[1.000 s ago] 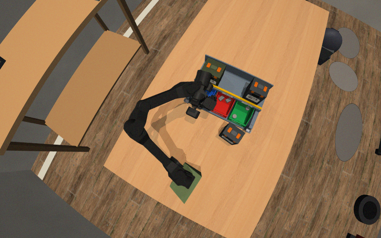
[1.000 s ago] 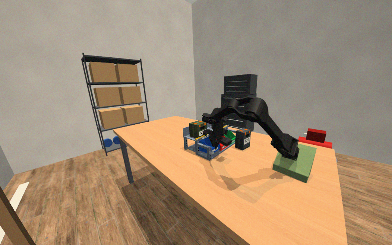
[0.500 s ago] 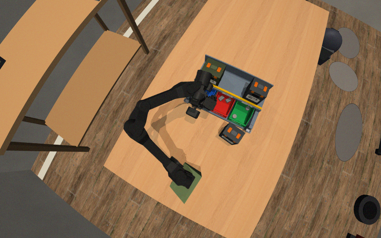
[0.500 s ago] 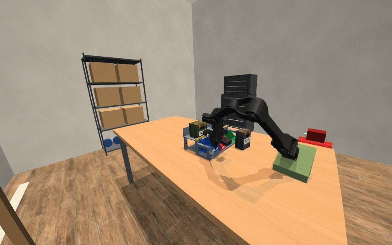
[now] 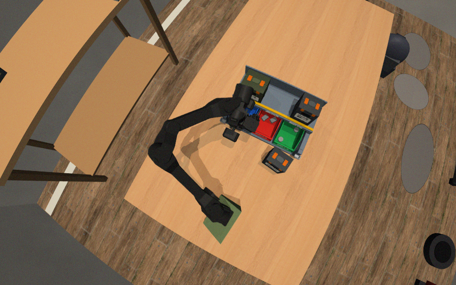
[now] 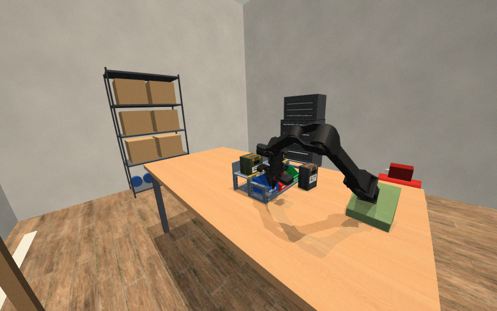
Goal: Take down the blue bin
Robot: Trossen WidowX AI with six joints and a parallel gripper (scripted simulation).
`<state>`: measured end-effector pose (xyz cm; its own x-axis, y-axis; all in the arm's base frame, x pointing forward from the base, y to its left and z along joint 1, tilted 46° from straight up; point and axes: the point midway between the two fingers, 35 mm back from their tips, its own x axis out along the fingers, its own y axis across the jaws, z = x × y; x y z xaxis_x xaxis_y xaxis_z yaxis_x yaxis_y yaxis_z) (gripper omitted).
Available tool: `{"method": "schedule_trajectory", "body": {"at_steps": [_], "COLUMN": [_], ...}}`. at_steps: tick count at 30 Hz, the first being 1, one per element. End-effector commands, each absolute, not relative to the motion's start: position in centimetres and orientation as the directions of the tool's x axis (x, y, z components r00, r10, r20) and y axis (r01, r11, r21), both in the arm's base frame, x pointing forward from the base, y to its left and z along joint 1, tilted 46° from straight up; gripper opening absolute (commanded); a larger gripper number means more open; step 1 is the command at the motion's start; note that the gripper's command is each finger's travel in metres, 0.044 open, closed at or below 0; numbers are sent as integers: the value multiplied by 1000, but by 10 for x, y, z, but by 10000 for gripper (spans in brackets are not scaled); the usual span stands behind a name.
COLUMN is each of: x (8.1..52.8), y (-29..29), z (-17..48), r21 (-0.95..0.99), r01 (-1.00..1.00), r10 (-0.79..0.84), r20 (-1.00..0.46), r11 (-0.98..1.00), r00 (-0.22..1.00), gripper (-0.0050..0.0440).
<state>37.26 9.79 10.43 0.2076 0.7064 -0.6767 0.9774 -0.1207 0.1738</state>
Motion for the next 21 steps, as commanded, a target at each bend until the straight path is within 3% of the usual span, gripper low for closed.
{"method": "schedule_trajectory", "body": {"at_steps": [1,21], "x": [378,378], "y": [97,98], "z": [112,111], "r21": [206,206], "r01": [971,971], "r10": [706,706], "r20": [-669,-670], "r11": [-124,-124], "r00": [232,232], "gripper": [0,0]}}
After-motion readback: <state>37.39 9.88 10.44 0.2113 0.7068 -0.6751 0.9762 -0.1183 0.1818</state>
